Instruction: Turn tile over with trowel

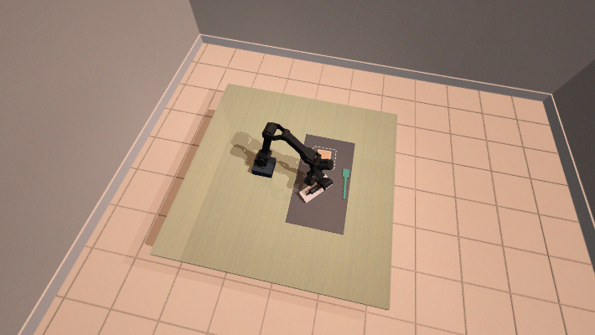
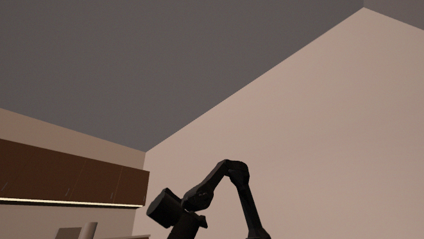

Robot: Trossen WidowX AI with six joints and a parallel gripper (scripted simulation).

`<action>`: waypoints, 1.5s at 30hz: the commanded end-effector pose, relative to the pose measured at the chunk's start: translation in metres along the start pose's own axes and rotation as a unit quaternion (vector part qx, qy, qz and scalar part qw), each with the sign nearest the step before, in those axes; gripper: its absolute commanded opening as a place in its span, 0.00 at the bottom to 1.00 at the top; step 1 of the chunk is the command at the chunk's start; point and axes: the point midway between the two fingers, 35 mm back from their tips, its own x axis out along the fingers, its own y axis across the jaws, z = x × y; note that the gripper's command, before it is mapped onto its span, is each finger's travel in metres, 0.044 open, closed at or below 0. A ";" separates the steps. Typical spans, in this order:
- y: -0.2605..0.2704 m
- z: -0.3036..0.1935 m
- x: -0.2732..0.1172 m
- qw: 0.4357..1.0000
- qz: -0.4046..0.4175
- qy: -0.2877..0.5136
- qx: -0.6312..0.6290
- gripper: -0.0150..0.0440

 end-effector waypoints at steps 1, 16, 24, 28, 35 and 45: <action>0.008 0.006 0.004 0.998 0.005 -0.038 0.047 0.25; 0.025 0.037 0.020 0.952 0.050 -0.206 0.222 0.25; 0.036 0.052 0.024 0.906 0.110 -0.282 0.297 0.25; 0.041 0.057 0.025 0.885 0.140 -0.307 0.321 0.25; 0.041 0.057 0.025 0.884 0.141 -0.308 0.323 0.25; 0.033 0.058 0.038 0.884 0.141 -0.308 0.322 0.25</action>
